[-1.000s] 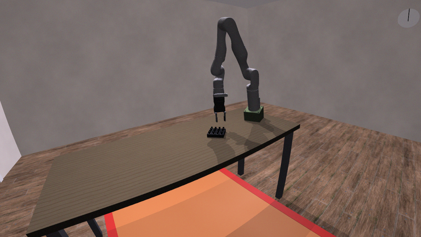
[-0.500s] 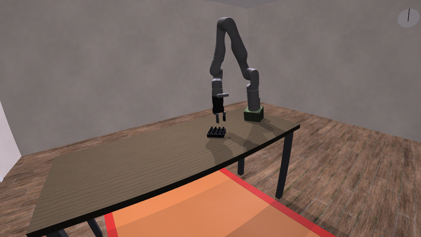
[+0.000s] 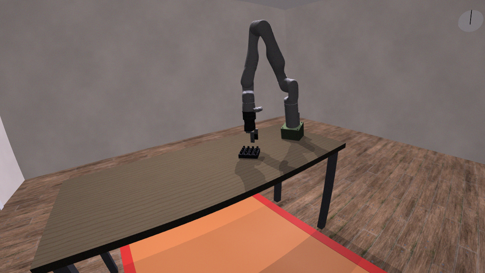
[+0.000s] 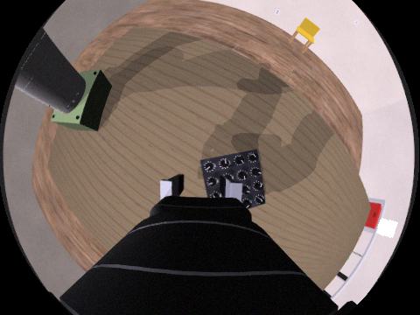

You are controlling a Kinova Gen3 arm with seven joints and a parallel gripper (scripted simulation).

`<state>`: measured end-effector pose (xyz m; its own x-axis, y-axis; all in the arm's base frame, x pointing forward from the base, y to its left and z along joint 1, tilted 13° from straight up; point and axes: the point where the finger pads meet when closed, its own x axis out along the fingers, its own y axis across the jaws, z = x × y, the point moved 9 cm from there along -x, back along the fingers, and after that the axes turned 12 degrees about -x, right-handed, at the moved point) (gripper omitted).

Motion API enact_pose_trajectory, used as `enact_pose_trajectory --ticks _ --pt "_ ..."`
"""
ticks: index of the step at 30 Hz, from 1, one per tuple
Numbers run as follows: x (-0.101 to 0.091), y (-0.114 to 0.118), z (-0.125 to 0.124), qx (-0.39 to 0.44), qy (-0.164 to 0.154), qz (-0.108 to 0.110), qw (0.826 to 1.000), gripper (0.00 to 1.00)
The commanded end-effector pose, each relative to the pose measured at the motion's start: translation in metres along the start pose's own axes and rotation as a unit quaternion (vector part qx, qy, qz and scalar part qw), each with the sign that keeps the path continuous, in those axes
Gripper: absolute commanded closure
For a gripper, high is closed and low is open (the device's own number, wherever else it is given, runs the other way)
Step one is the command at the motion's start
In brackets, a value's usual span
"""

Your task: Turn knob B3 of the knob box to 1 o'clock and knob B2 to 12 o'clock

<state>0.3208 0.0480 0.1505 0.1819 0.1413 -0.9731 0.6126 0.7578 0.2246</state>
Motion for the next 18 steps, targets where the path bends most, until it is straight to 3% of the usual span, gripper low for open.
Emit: enact_pose_trajectory --ticks 1,6,12,14,18 --pt "-0.0008 0.0025 0.0021 -0.04 -0.001 0.003 0.999 0.0" --pt "-0.0019 0.0056 0.0037 -0.147 -0.001 0.003 0.989 0.0" --pt "-0.0036 0.0095 0.0067 -0.272 -0.001 0.002 0.962 0.0" --pt "-0.0036 0.0095 0.0067 -0.272 -0.001 0.002 0.962 0.0" --pt "-0.005 0.0124 0.0092 -0.351 -0.001 0.001 0.936 0.0"
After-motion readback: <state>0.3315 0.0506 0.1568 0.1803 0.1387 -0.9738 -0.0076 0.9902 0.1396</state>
